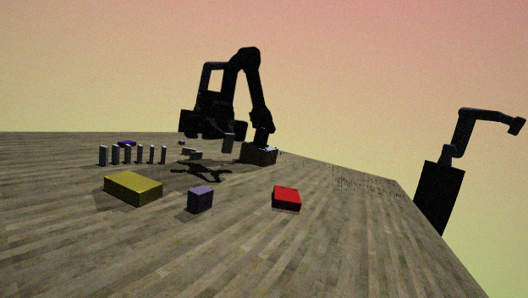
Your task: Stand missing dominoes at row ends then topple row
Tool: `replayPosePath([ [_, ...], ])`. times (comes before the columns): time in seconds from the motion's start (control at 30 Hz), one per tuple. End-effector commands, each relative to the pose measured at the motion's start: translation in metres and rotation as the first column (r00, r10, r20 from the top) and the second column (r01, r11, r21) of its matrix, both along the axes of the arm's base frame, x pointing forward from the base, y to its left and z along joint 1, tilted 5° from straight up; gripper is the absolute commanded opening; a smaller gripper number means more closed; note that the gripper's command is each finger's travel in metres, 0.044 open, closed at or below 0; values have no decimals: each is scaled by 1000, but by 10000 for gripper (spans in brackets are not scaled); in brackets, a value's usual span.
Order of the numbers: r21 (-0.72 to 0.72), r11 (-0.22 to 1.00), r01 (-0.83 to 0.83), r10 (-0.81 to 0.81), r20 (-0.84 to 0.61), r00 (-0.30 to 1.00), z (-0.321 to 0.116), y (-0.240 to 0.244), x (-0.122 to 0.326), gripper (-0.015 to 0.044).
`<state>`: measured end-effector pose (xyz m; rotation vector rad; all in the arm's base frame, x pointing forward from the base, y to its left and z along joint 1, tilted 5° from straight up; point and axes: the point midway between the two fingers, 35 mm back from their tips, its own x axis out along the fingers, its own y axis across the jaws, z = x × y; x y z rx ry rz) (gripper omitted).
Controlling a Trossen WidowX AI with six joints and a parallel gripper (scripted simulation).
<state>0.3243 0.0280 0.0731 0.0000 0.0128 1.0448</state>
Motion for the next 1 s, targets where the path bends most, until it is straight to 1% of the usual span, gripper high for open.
replayPosePath([
  [0.0, 5, 1000, -7, 7, -7, 1000, -1, 1, -4, 107],
  [0.4, 4, 1000, -7, 7, -8, 1000, -3, 1, -3, 107],
  [0.97, -24, 1000, -15, 15, -24, 1000, -64, 10, 4, 107],
])
